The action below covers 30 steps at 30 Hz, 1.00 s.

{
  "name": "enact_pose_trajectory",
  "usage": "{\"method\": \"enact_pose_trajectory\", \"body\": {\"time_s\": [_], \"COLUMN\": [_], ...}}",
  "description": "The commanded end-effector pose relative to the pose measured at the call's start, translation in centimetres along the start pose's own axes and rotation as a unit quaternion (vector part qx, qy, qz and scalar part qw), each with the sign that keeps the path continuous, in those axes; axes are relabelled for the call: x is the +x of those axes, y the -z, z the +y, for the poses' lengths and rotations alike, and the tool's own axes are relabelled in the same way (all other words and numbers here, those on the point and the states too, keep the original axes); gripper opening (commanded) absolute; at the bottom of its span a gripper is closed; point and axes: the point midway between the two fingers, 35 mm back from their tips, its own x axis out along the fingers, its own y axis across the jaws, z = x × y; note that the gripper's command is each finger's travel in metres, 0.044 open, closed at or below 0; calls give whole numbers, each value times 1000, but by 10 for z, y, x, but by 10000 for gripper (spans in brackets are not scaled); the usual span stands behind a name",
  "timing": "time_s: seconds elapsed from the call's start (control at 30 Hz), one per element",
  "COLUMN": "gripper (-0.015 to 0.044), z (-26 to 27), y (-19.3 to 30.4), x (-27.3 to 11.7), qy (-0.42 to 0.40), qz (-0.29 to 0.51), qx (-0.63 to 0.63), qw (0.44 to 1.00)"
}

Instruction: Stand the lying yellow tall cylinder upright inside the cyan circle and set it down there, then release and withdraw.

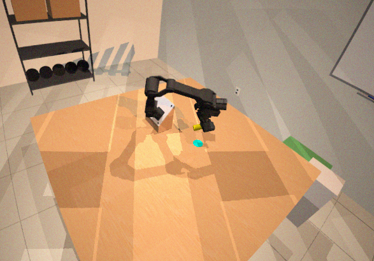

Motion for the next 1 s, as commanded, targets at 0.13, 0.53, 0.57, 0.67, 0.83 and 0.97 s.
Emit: {"method": "enact_pose_trajectory", "body": {"time_s": [0.13,0.53,0.57,0.67,0.83,0.97], "gripper": [105,105,105,105,105,105], "z": [2,2,2,3,3,3], "y": [1,1,1,1,0,0], "x": [2,7,7,8,10,11], "qy": [-17,-38,-40,-44,-52,-57], "qz": [-25,-63,-66,-76,-93,-106], "qx": [-2,-1,-1,-1,-2,-2], "qw": [1000,997,997,996,994,993]}}
